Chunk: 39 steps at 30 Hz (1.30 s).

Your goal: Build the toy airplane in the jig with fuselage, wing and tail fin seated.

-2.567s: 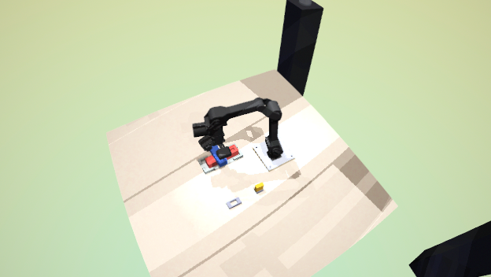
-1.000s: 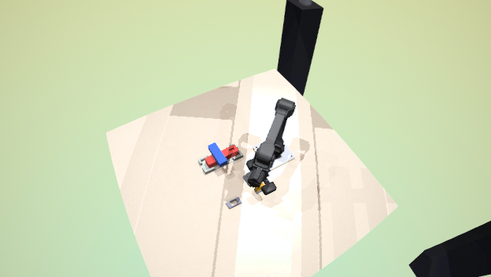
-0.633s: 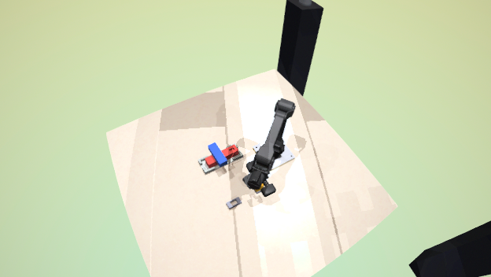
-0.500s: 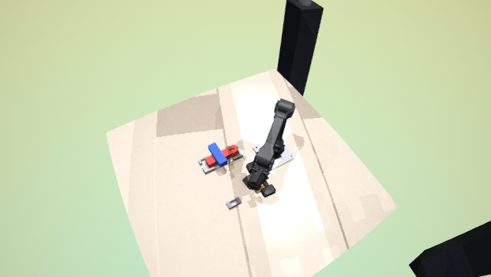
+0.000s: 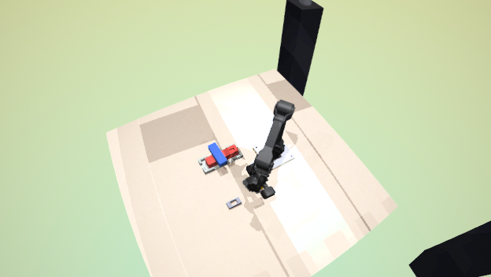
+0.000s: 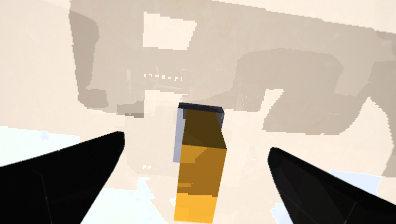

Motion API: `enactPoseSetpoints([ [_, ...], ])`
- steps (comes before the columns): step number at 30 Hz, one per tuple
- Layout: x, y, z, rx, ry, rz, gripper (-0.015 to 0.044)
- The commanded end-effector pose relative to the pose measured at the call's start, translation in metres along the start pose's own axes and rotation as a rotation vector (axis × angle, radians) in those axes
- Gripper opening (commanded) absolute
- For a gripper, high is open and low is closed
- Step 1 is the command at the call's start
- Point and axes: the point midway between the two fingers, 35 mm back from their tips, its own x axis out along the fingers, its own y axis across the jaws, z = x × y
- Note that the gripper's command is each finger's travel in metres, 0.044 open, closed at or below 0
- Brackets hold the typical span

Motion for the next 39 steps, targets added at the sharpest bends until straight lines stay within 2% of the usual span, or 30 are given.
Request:
enactPoseSetpoints([
  [1, 0.003, 0.0, -0.001, 0.004, 0.003, 0.002, 0.0387],
  [14, 0.003, 0.0, -0.001, 0.004, 0.003, 0.002, 0.0046],
  [21, 0.003, 0.0, -0.001, 0.004, 0.003, 0.002, 0.0],
  [39, -0.034, 0.009, 0.014, 0.007, -0.05, 0.052, 0.0],
])
